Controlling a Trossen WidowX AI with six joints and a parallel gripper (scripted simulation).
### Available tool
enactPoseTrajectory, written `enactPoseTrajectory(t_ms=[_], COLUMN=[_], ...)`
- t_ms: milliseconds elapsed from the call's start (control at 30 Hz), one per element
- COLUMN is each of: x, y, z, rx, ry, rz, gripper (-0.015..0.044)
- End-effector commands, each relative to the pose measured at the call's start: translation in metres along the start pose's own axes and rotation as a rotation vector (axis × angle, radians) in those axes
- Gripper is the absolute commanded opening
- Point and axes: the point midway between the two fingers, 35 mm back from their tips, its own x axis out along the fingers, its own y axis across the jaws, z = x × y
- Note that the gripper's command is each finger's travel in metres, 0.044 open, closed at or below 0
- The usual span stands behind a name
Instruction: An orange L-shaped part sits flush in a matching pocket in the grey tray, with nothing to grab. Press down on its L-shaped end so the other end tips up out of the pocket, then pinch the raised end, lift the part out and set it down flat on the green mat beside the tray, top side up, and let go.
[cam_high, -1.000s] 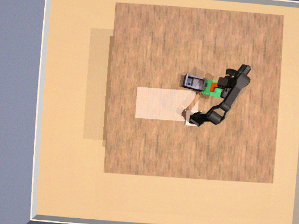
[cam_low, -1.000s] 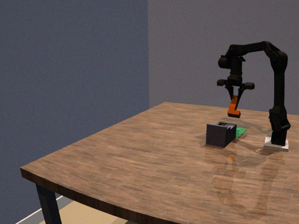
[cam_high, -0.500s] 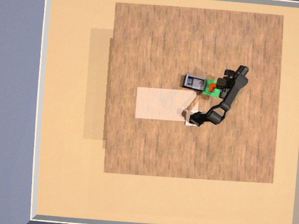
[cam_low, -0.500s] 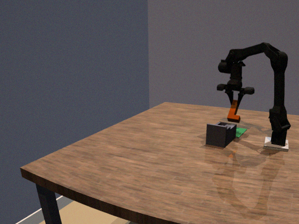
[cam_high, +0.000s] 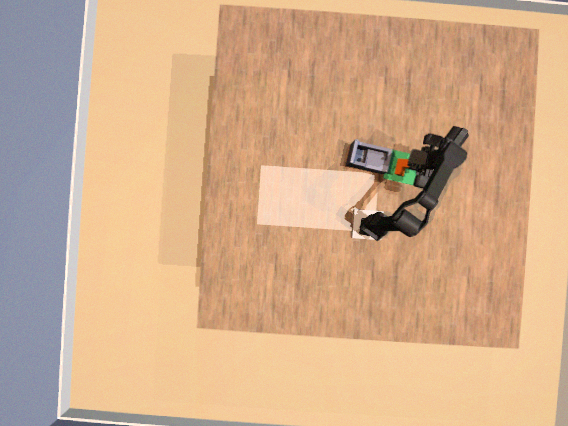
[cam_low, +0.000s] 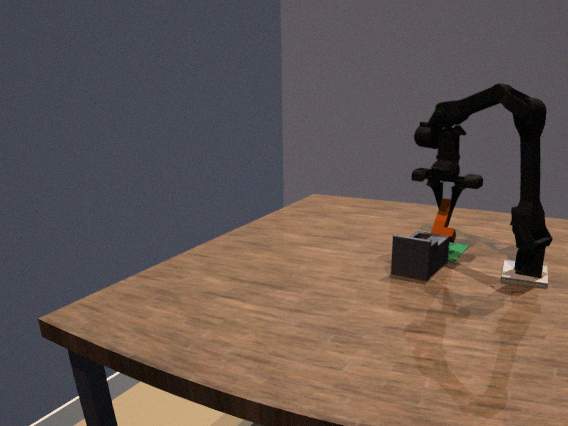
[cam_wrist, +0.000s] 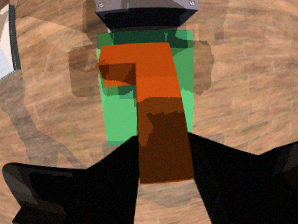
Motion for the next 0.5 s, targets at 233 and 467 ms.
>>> enactPoseTrajectory(t_ms=[233, 467], x=[0.019, 0.03], y=[0.002, 0.002], z=[0.0, 0.0], rx=[-0.004, -0.004], ry=[0.002, 0.002], rz=[0.008, 0.008], gripper=[0.0, 0.0])
